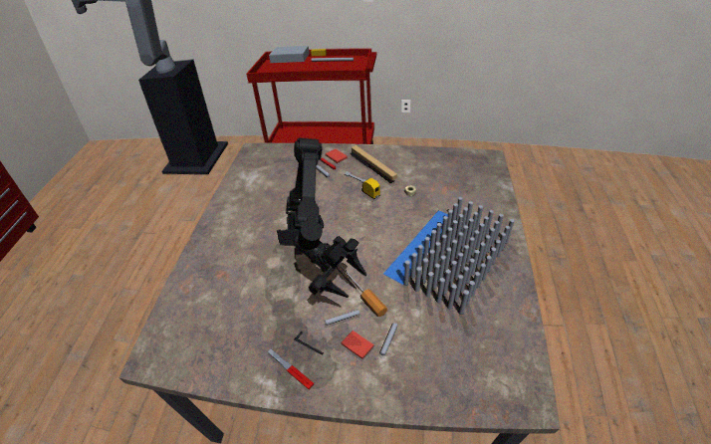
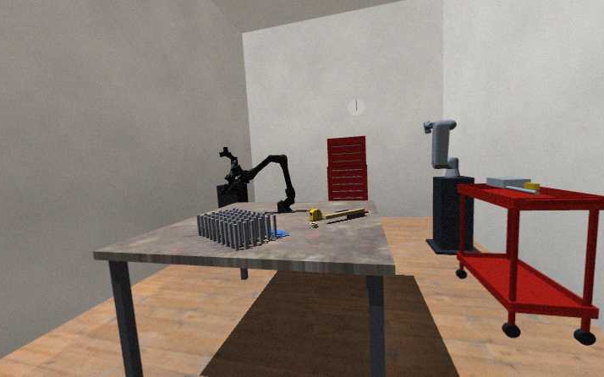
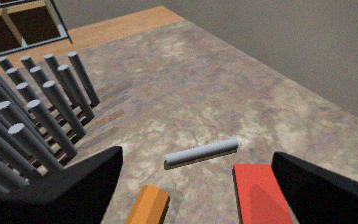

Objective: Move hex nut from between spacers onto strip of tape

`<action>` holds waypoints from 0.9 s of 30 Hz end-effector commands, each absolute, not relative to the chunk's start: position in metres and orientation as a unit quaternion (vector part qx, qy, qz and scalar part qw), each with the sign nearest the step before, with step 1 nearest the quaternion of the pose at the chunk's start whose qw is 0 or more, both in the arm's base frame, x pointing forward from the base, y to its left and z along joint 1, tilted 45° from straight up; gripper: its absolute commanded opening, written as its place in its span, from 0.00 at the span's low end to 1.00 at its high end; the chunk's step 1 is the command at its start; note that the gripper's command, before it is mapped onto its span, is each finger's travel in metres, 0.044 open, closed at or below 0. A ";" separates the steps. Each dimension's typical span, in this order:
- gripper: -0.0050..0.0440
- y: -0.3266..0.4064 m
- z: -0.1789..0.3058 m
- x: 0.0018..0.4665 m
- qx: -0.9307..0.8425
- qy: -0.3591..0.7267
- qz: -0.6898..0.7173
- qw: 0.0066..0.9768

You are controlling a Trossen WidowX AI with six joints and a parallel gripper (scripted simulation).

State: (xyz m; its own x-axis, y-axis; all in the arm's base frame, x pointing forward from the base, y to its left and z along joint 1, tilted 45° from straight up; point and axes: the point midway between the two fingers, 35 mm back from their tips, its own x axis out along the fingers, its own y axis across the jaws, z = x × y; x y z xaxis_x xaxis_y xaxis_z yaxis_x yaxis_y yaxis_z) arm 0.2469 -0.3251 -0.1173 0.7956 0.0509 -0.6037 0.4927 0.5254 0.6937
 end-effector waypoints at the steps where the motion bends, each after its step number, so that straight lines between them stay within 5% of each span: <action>1: 0.92 -0.335 -0.108 0.249 0.458 0.282 -0.138 0.832; 22: 0.92 -0.330 -0.104 0.241 0.457 0.283 -0.138 0.832; 27: 0.92 -0.306 -0.068 0.285 0.406 0.305 -0.117 0.853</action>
